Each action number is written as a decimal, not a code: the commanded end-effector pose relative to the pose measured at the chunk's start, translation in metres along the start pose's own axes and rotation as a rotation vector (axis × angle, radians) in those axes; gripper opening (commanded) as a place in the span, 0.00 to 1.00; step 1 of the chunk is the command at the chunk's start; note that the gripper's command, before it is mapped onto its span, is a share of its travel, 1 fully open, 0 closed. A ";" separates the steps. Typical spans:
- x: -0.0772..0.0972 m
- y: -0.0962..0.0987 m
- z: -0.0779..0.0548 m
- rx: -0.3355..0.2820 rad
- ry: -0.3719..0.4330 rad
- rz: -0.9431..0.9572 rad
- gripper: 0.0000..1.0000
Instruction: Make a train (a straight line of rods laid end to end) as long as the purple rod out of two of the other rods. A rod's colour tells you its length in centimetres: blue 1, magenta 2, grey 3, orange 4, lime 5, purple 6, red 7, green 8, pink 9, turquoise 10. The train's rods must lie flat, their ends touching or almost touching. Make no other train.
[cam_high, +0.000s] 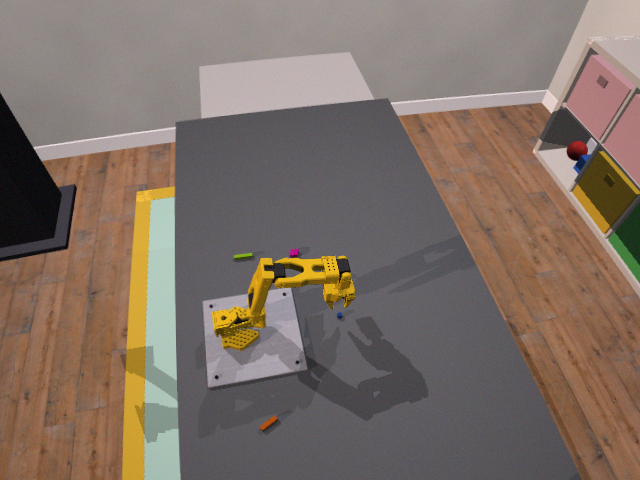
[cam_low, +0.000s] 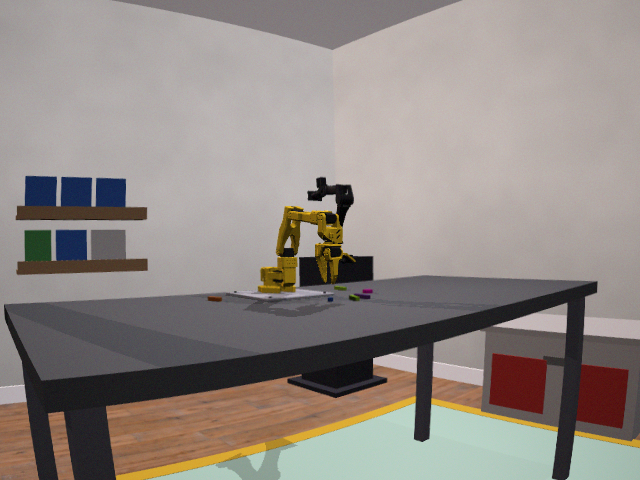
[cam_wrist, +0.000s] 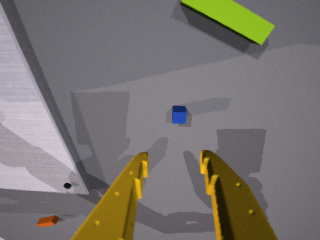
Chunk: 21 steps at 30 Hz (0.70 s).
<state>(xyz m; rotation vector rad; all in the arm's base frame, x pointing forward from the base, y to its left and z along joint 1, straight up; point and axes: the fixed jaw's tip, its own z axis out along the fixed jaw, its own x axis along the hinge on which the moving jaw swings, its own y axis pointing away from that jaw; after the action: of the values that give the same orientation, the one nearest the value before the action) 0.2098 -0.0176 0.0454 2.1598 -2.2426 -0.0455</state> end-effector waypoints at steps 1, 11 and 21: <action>0.000 -0.002 -0.005 0.022 -0.001 0.011 0.17; -0.001 -0.002 -0.005 0.023 -0.001 0.040 0.17; -0.004 -0.004 -0.006 0.023 -0.002 0.122 0.17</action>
<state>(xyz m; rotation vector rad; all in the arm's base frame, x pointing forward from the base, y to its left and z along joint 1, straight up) 0.2131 -0.0162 0.0482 2.0522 -2.3565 -0.0232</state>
